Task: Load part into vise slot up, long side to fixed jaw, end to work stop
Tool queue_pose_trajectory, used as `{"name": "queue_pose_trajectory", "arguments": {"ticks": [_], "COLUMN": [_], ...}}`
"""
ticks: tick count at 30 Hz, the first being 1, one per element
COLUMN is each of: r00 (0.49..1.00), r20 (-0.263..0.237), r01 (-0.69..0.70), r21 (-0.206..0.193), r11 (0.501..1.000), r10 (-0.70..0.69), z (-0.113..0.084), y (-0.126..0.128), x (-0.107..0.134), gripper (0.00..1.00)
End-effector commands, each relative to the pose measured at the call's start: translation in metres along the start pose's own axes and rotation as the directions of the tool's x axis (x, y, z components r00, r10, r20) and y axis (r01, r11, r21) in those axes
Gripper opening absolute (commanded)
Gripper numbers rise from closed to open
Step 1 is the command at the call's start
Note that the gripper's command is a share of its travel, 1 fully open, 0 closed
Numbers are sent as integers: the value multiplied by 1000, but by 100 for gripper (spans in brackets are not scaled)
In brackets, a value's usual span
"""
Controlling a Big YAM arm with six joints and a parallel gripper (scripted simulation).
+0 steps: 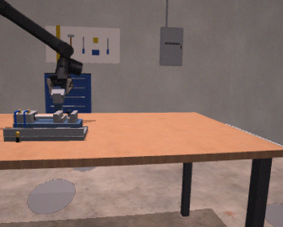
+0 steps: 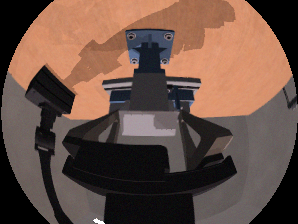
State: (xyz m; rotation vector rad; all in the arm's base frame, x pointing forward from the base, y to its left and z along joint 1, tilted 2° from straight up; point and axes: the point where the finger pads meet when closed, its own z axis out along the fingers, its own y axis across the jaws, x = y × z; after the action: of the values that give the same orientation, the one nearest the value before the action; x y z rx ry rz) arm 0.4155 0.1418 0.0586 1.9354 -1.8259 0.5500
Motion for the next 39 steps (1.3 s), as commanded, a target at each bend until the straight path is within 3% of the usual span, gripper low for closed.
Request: {"name": "queue_pose_trajectory", "arguments": {"ticks": [1, 16, 36, 39], "r00": [1000, 995, 987, 985], "r20": [2, -99, -156, -174], "r01": [-23, -21, -26, -15], "r21": [25, 25, 33, 17], "r11": [999, 999, 999, 1000], "r10": [23, 24, 31, 18], "z": [-15, -14, -15, -10], "y": [-13, -12, -13, -8], "x": [-7, -7, -8, -7], "gripper": [81, 81, 81, 81]}}
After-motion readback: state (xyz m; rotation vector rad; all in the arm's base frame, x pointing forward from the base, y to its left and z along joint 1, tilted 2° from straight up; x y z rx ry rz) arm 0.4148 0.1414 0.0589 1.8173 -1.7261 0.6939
